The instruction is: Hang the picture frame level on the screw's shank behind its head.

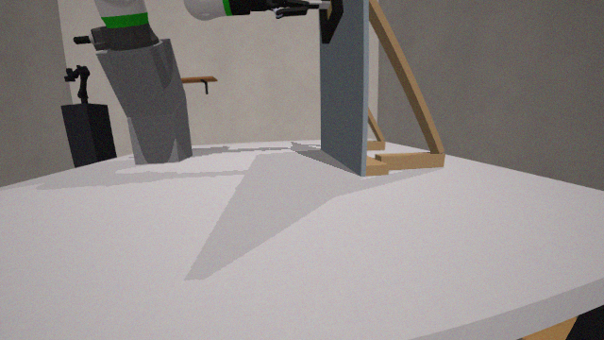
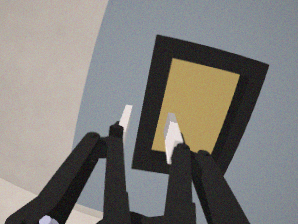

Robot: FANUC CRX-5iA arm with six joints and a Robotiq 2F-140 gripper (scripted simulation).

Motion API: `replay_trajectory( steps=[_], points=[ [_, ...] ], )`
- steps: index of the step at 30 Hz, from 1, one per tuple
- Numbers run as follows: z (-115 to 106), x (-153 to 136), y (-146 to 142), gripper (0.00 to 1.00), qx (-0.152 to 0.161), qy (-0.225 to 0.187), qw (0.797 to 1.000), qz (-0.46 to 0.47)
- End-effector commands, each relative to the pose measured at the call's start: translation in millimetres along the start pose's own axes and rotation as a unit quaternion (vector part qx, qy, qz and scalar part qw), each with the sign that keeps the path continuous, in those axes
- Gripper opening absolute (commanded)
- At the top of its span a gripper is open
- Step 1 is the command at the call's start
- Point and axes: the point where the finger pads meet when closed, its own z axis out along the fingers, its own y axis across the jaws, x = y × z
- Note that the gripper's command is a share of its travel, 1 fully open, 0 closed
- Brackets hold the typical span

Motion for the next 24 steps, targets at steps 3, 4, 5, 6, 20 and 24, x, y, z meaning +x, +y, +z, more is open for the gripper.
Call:
replay_trajectory(
  steps=[3,4,5,6,20,24],
  points=[
    [0.0,0.0,-0.2,0.29,0.0,0.0,1.0,0.0],
    [0.0,0.0,-0.2,0.29,0.0,0.0,1.0,0.0],
    [0.0,0.0,-0.2,0.29,0.0,0.0,1.0,0.0],
    [0.0,0.0,-0.2,0.0,0.0,0.0,1.0,0.0],
    [0.0,0.0,-0.2,0.0,0.0,0.0,1.0,0.0],
    [0.0,0.0,-0.2,0.0,0.0,0.0,1.0,0.0]
  ],
)
